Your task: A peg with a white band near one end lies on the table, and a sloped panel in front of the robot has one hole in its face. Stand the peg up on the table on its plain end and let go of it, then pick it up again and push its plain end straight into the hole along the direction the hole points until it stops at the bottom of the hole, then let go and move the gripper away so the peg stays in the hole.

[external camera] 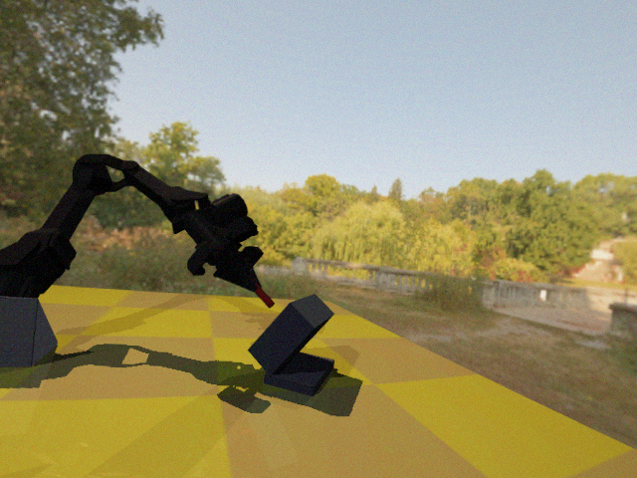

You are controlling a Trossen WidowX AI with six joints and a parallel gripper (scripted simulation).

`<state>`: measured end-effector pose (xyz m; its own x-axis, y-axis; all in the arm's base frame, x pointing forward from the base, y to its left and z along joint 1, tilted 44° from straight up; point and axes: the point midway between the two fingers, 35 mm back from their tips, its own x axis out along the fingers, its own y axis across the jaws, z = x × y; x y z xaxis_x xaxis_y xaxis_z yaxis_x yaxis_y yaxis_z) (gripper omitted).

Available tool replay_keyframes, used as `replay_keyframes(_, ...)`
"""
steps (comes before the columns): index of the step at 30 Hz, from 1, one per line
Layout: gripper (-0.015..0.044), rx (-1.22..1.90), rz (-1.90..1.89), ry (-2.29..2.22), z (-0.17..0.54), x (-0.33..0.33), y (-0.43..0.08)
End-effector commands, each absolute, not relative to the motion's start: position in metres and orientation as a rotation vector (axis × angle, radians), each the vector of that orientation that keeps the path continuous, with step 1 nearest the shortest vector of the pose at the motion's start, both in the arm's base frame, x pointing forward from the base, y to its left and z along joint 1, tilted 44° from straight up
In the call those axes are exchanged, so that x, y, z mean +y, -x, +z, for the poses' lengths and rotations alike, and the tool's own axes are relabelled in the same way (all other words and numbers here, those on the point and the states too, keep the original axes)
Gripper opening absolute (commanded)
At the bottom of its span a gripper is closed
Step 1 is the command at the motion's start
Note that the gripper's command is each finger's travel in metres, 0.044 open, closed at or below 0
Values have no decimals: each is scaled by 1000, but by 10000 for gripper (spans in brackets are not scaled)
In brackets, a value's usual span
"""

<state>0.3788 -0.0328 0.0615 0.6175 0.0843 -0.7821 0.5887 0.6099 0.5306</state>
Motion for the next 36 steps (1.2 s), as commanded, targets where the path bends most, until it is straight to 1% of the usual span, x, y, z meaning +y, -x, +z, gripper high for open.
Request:
replay_keyframes(1,0,870,-344,-883,58,-33,-381)
replay_keyframes(21,0,869,-343,-882,40,-31,-395)
replay_keyframes(36,0,875,-338,-878,43,-30,-391)
